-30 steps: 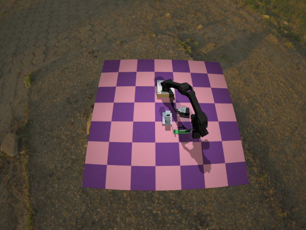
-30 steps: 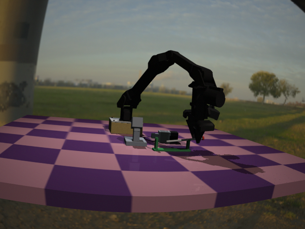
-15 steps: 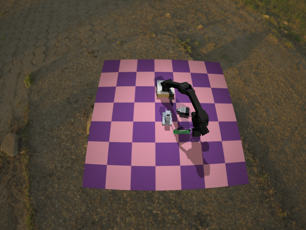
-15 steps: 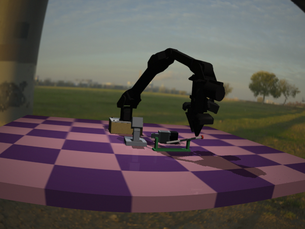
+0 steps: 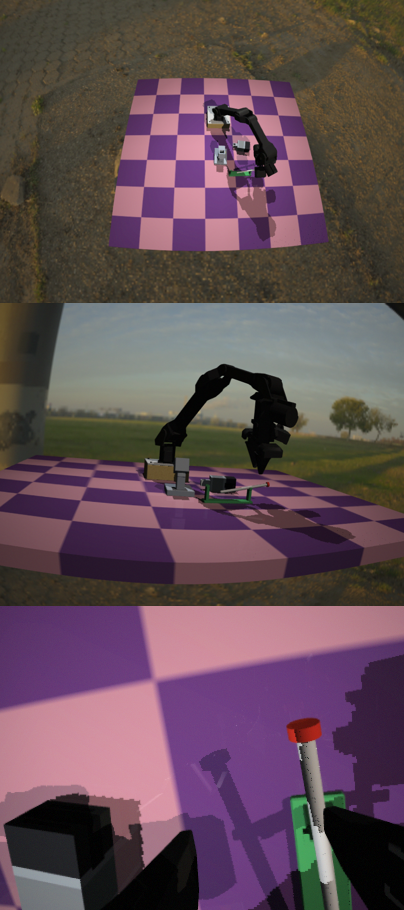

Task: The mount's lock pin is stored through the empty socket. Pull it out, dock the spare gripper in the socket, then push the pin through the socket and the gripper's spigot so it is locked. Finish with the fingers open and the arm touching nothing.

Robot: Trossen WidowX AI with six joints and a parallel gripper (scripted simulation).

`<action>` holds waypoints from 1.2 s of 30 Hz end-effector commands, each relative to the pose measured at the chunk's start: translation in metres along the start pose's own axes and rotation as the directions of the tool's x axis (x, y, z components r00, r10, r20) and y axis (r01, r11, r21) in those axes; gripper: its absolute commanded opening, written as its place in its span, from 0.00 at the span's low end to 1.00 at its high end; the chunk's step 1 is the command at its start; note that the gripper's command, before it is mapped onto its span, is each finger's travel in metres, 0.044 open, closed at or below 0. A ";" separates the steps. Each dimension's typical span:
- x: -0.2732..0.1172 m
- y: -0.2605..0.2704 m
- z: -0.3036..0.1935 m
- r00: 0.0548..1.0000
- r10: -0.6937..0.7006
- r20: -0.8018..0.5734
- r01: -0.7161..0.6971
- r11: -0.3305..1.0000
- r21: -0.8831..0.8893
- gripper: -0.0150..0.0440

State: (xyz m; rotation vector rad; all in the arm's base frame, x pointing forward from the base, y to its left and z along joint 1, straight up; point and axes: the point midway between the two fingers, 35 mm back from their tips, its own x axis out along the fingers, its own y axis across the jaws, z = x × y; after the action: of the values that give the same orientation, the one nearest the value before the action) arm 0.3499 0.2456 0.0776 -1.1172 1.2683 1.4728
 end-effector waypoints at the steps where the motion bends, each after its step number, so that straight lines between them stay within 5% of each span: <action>1: 0.001 0.000 0.000 1.000 0.002 -0.001 -0.002 1.000 0.000 0.77; 2: 0.001 0.000 0.000 1.000 0.002 -0.001 -0.002 1.000 0.000 0.82; 8: -0.050 -0.004 -0.039 0.982 -0.178 0.070 0.183 0.981 -0.070 0.56; 19: -0.066 -0.003 -0.053 0.967 -0.239 0.086 0.246 0.965 -0.090 0.56; 28: -0.001 -0.024 -0.057 0.968 -0.235 0.093 0.243 0.966 -0.090 0.56; 36: 0.007 -0.026 -0.057 0.968 -0.235 0.093 0.243 0.966 -0.089 0.56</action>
State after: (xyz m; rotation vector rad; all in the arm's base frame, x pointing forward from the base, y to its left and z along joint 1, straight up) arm 0.3785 0.1912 0.0634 -1.2160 0.9863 1.3938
